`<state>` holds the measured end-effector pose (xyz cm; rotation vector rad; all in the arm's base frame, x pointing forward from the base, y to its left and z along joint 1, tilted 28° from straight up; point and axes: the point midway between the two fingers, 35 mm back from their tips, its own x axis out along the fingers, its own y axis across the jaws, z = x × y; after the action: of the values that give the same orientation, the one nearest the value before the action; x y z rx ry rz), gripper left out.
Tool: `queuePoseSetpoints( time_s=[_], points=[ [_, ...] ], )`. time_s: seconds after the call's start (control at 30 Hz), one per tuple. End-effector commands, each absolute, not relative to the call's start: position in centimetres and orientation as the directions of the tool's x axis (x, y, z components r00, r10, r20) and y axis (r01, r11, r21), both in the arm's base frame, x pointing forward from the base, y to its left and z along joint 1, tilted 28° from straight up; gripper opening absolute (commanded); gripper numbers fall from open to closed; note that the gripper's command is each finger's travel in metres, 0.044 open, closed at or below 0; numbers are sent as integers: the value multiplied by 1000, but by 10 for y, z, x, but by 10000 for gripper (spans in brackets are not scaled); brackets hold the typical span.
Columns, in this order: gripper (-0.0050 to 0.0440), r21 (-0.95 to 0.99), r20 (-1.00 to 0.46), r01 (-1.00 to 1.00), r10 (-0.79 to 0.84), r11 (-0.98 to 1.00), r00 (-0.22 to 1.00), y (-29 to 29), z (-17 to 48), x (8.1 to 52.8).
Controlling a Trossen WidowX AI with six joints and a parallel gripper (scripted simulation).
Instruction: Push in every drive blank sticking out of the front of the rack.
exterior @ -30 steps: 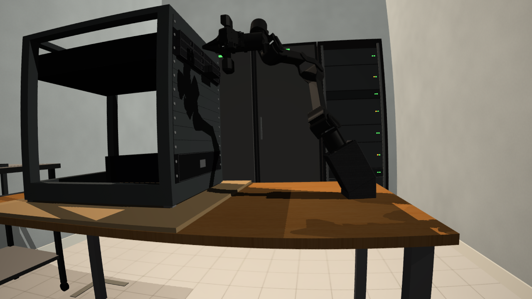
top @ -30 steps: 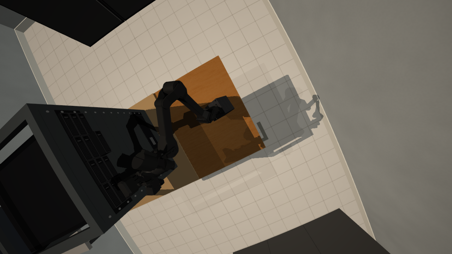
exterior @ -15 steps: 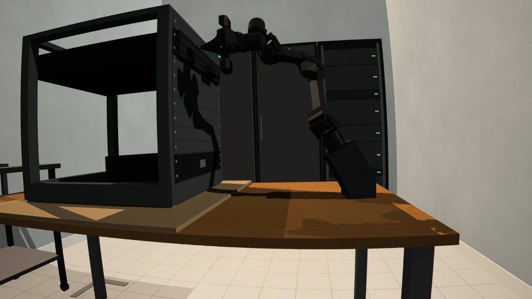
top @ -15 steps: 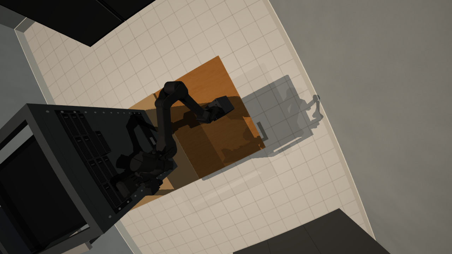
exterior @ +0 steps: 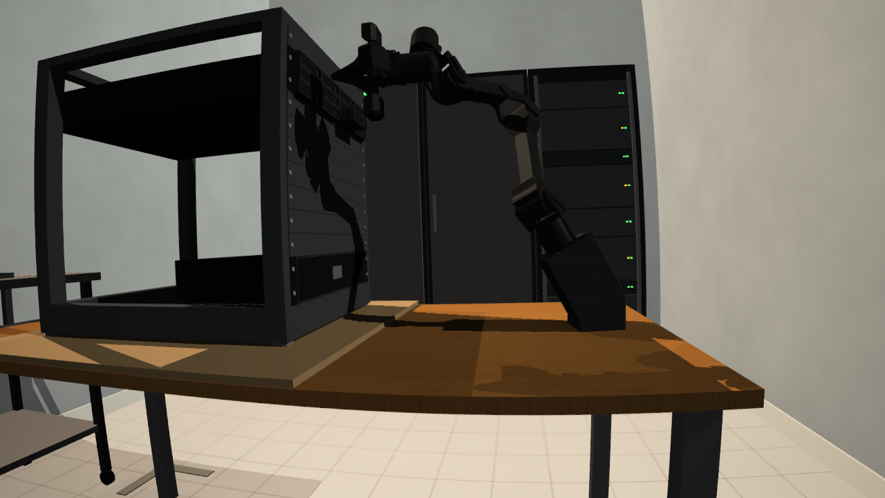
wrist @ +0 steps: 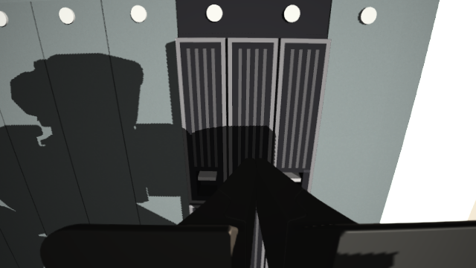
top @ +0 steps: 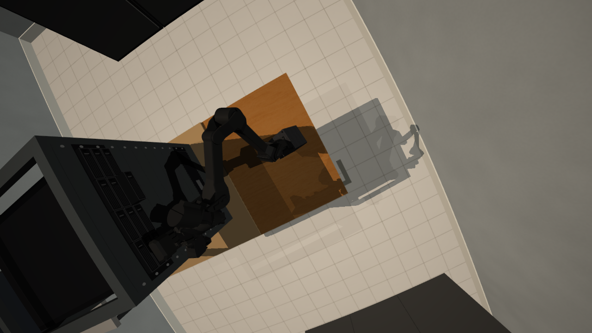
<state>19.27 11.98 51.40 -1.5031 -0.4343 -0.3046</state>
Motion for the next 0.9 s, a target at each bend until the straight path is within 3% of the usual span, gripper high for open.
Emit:
queuePoseSetpoints(
  time_s=[0.0, 0.87],
  points=[
    [-50, -883, 468, 463, 64, 71, 882, 116, 522, 191],
    [-50, -883, 468, 463, 64, 71, 882, 116, 527, 200]
  ],
)
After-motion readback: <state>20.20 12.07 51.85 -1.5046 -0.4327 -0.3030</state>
